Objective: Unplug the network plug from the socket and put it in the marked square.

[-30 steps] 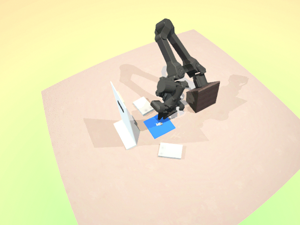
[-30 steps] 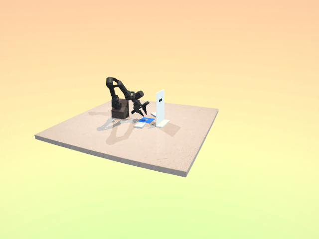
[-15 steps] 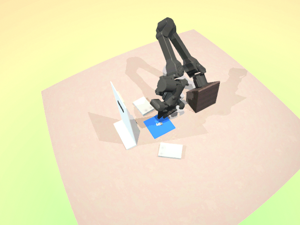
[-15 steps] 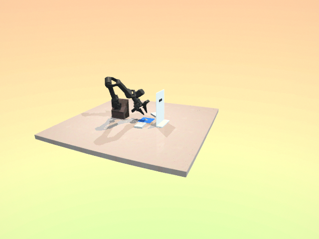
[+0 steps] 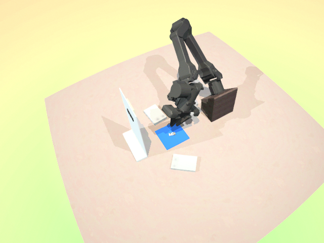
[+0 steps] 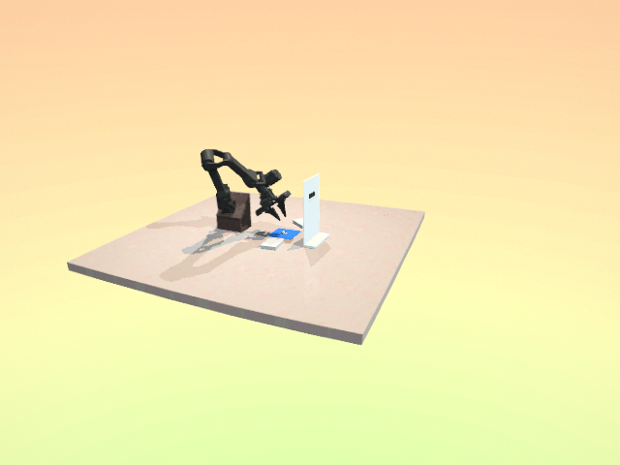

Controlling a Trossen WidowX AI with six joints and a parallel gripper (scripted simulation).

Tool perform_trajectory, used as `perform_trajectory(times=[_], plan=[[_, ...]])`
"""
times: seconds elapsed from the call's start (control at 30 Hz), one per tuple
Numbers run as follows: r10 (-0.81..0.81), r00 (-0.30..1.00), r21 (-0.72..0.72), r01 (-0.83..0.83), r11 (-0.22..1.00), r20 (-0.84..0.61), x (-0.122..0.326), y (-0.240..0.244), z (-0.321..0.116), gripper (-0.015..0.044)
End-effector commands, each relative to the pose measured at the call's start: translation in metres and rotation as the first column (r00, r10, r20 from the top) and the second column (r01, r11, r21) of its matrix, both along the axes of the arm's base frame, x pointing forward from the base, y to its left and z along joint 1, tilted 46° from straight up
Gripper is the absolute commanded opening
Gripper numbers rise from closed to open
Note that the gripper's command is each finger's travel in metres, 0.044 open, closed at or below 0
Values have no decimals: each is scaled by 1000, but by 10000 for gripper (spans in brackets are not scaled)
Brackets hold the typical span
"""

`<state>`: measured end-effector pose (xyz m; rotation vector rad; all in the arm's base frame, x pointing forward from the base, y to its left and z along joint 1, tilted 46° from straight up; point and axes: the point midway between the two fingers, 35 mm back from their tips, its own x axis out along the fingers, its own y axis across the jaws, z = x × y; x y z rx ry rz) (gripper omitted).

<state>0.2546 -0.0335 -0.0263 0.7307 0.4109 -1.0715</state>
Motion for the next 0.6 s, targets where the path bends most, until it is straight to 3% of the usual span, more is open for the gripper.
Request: perform_trajectory(times=[0.0, 0.57], plan=[[-2, 1000, 0, 2, 1000, 16, 3, 3, 6, 156], [-2, 1000, 0, 2, 1000, 16, 4, 16, 19, 156]])
